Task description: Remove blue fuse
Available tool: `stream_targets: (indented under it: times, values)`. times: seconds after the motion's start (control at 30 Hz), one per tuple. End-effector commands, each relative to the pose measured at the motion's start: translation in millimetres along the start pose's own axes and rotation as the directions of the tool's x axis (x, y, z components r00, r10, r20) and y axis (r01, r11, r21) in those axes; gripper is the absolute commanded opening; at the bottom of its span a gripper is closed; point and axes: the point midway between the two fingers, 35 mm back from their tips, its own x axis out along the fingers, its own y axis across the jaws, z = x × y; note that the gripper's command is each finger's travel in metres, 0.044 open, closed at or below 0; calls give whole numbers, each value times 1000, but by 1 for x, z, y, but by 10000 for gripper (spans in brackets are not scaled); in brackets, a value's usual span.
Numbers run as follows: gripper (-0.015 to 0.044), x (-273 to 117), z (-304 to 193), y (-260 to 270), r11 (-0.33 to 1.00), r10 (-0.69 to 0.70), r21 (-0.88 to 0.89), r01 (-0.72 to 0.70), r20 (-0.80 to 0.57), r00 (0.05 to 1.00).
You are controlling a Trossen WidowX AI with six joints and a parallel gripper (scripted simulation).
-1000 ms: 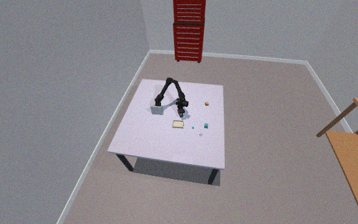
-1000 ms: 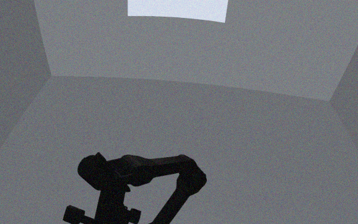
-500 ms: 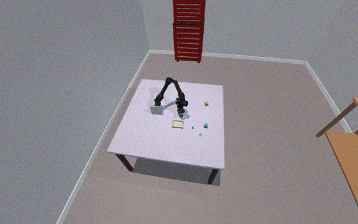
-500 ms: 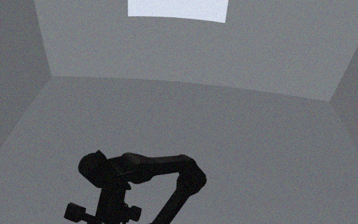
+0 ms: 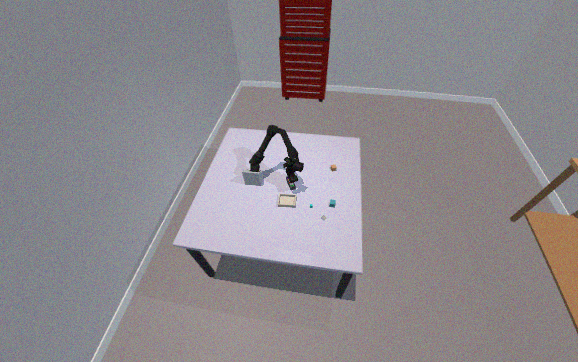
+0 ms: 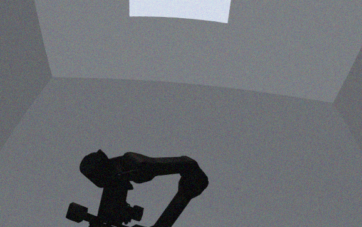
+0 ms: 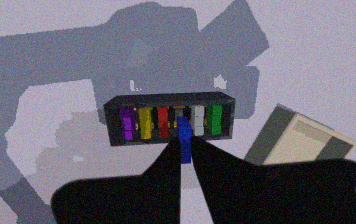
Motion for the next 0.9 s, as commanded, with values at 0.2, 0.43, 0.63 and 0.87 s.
stream_targets:
  times: [0.2, 0.43, 0.63, 0.87]
  values:
    - [0, -17, 2, -2, 1000, -10, -7, 10, 3, 1000]
    - [0, -22, 2, -2, 1000, -10, -7, 10, 3, 1000]
    - [0, -24, -3, -21, 1000, -15, -6, 15, 1, 1000]
    - [0, -27, -18, -58, 1000, -22, -5, 22, -1, 1000]
